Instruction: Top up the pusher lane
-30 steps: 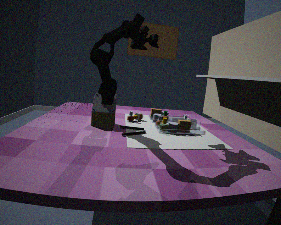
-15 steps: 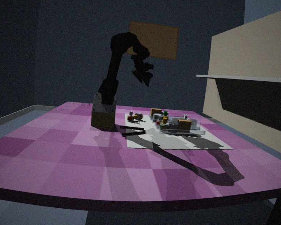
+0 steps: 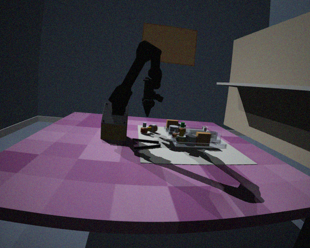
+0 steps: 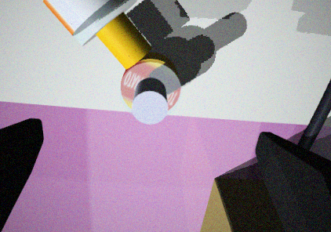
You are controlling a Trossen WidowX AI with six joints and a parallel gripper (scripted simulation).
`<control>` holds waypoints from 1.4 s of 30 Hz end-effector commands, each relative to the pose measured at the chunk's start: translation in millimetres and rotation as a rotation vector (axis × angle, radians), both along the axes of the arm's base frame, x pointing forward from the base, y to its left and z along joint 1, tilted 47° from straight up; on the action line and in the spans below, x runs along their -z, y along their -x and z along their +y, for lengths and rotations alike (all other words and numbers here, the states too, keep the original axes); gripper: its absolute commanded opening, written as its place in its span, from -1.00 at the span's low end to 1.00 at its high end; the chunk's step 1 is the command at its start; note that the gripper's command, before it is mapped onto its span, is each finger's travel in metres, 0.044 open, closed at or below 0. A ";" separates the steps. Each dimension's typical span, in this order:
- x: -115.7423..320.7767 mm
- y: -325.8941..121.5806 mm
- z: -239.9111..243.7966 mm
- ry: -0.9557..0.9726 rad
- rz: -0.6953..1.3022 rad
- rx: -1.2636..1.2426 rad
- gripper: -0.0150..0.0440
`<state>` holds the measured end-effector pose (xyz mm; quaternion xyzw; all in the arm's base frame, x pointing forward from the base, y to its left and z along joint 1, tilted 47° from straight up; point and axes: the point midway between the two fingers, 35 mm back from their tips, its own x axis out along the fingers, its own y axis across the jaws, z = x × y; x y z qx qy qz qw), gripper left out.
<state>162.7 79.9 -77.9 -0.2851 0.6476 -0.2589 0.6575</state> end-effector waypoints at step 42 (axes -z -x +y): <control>64.6 6.9 -66.2 0.016 0.001 0.020 1.00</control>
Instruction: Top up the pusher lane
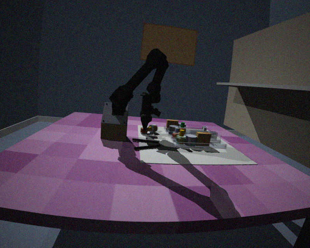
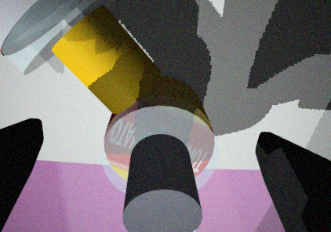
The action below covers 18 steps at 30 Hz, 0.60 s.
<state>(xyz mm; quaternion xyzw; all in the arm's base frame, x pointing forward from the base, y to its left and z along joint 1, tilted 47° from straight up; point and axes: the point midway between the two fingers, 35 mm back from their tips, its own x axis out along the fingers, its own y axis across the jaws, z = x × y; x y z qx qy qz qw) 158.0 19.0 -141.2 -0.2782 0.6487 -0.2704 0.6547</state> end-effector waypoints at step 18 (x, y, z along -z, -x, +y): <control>1.1 2.1 -5.0 0.009 0.006 -0.007 -0.14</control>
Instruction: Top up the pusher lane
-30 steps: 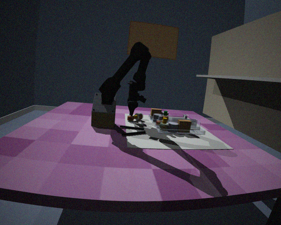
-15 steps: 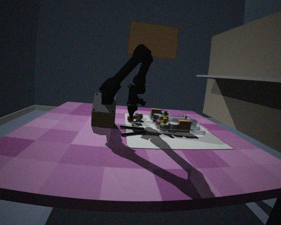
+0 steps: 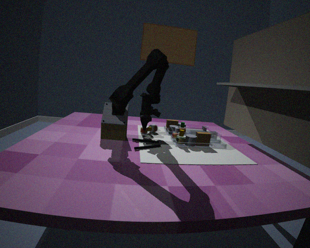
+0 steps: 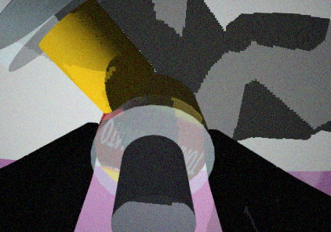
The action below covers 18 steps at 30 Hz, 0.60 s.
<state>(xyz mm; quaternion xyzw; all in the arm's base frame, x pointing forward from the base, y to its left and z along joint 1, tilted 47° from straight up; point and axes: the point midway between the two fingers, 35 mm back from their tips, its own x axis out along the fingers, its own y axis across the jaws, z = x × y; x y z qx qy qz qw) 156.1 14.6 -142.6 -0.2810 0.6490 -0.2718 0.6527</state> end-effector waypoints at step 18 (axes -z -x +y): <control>-54.6 4.1 53.8 0.001 -0.001 -0.021 -0.49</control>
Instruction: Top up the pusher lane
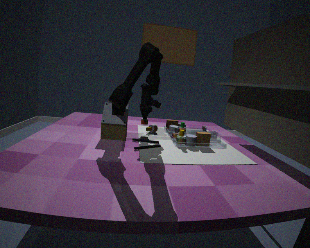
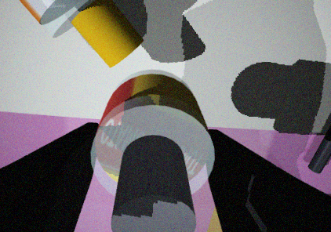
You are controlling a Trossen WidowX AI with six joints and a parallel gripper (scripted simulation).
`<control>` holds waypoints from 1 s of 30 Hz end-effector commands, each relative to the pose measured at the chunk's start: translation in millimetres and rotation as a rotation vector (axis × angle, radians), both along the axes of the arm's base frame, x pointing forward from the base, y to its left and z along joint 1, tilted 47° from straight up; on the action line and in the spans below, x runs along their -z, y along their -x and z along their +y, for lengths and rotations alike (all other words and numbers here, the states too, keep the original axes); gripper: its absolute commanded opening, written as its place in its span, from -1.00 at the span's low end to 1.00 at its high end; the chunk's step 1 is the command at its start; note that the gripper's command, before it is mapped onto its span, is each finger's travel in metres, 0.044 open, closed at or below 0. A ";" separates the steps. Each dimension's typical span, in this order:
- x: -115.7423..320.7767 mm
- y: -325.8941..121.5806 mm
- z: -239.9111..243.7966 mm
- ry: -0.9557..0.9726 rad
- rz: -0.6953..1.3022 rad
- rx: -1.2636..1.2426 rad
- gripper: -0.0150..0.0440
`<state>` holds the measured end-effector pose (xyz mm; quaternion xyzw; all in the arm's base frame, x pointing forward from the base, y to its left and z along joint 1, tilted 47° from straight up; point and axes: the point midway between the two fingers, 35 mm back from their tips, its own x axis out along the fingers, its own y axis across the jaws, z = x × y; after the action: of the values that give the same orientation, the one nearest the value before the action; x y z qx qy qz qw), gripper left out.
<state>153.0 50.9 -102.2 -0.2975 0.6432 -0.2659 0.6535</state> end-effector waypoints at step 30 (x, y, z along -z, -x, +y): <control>-48.7 -69.8 -1.1 -0.070 0.008 0.024 -0.49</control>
<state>206.0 56.5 -57.2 -0.2670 0.6610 -0.2545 0.6535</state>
